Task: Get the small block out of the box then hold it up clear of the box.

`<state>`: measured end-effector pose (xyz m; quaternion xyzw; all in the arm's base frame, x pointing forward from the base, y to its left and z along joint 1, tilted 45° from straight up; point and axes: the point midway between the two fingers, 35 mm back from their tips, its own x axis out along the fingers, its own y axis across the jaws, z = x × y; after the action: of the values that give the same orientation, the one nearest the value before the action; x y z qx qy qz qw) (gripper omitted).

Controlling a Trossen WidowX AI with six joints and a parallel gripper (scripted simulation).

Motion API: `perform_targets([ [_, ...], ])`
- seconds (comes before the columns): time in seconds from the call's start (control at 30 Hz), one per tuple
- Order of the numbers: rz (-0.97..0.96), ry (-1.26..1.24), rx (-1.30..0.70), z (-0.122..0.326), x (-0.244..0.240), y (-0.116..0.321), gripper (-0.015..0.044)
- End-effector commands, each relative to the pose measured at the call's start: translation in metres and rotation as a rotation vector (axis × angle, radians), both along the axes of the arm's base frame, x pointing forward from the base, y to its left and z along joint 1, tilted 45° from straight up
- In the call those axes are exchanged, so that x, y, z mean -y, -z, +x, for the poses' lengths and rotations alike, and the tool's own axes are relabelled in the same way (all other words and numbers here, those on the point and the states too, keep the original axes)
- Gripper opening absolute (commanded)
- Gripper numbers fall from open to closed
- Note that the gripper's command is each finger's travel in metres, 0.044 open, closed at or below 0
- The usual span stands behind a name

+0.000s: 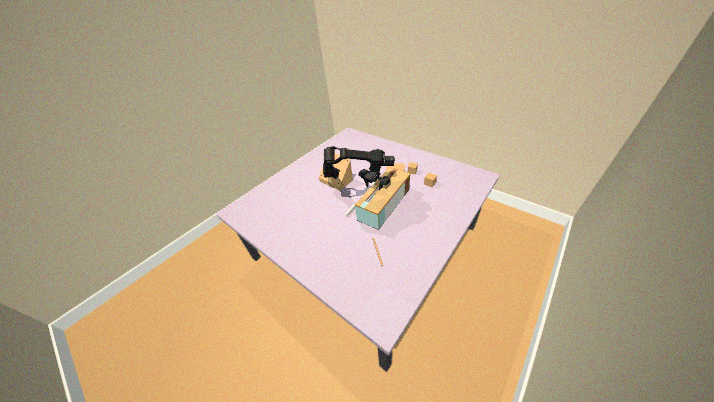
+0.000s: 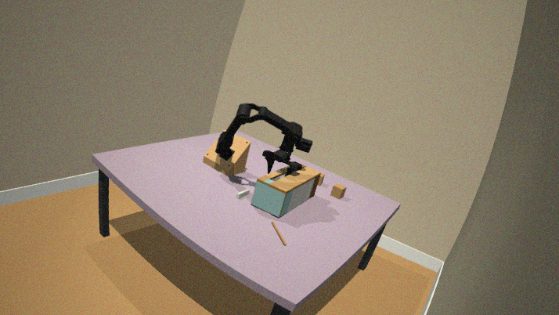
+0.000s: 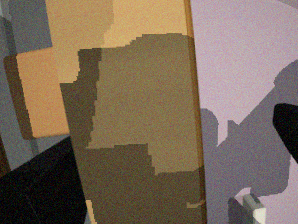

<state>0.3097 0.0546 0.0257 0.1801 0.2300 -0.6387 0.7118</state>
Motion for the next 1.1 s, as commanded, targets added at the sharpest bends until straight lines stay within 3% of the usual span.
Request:
perform_targets([
  [0.0,-0.001,-0.005,0.003,0.001,0.005,-0.006,0.0400],
  [1.07,-0.005,-0.005,0.003,0.008,0.046,-0.047,0.0400],
])
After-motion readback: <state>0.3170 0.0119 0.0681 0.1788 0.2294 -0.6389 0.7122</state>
